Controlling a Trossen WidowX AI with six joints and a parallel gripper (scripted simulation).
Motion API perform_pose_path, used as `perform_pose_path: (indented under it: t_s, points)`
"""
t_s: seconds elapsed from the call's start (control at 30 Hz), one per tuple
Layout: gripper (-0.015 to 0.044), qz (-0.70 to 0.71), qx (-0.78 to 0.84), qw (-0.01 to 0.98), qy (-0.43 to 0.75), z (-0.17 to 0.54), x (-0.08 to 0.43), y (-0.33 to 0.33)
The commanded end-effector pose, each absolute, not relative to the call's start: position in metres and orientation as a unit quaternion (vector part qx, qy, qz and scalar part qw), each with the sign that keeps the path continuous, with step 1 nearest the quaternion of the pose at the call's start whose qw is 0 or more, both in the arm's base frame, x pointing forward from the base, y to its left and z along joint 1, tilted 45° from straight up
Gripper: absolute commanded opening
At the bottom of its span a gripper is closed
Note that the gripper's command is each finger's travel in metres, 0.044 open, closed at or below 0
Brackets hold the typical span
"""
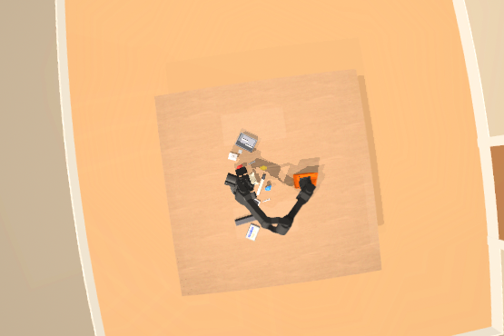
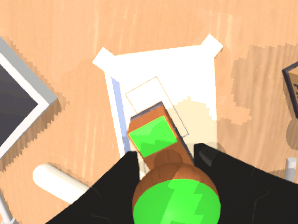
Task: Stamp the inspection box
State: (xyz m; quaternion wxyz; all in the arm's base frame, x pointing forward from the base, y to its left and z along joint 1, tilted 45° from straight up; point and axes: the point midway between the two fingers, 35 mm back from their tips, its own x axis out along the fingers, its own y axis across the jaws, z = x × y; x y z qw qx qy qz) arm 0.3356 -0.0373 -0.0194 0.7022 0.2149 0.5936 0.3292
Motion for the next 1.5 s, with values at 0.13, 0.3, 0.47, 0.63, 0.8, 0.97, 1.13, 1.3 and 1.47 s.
perform_pose_path:
  t_s: [0.13, 0.3, 0.47, 0.63, 0.8, 0.97, 1.13, 1.3, 1.47]
  points:
    - [0.0, 0.329, 0.209, 0.706, 0.591, -0.007, 0.336, -0.048]
    - [0.0, 0.329, 0.209, 0.706, 0.591, -0.001, 0.335, -0.053]
    - [0.0, 0.329, 0.209, 0.706, 0.591, 0.004, 0.334, -0.058]
    - [0.0, 0.329, 0.209, 0.706, 0.592, 0.01, 0.332, -0.054]
    - [0.0, 0.328, 0.208, 0.706, 0.592, 0.028, 0.325, -0.039]
    - [0.0, 0.327, 0.208, 0.706, 0.593, 0.045, 0.317, -0.024]
    - [0.0, 0.327, 0.208, 0.706, 0.593, 0.06, 0.307, -0.009]
    - [0.0, 0.327, 0.207, 0.706, 0.593, 0.074, 0.295, 0.006]
    - [0.0, 0.327, 0.208, 0.706, 0.593, 0.086, 0.282, 0.02]
